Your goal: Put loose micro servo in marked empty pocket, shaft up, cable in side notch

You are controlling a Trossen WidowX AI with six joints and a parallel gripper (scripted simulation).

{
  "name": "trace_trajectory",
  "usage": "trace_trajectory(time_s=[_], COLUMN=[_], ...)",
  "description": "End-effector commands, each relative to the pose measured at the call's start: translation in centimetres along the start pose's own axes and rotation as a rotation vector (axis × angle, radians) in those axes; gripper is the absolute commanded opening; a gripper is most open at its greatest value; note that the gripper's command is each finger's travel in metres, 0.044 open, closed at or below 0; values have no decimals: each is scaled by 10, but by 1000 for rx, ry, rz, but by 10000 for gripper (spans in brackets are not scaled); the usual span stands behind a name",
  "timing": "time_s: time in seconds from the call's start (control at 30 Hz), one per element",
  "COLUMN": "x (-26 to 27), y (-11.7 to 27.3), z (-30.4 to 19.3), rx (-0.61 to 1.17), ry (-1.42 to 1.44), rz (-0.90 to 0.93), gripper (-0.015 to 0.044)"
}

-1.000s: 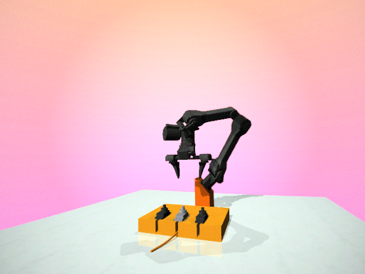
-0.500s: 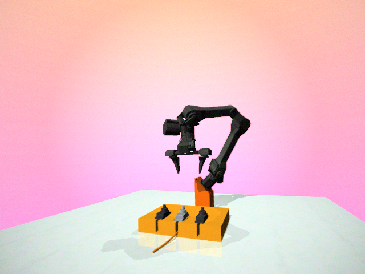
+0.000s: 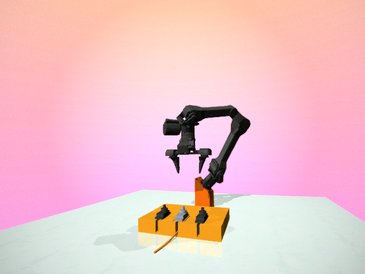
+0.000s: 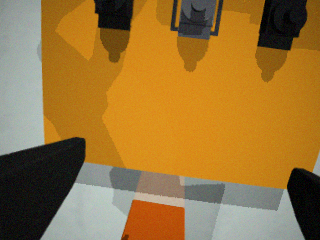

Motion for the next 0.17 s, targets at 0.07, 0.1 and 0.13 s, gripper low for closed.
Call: trace_trajectory(time_s=[0.07, 0.1, 0.13], x=[0, 0, 0], y=[0, 0, 0], z=[0, 0, 0], rx=[4, 4, 4], ry=[3, 3, 3], rz=[-3, -3, -3], gripper=[440, 440, 440])
Point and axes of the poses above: the point midway between the two fingers, 35 mm back from their tips, its own y axis back along the fingers, its own x axis across the jaws, z = x × y, the point moved 10 cm from there along y, back along the fingers, and after that the axes turned 14 degrees about -y, right-handed, at the moved point
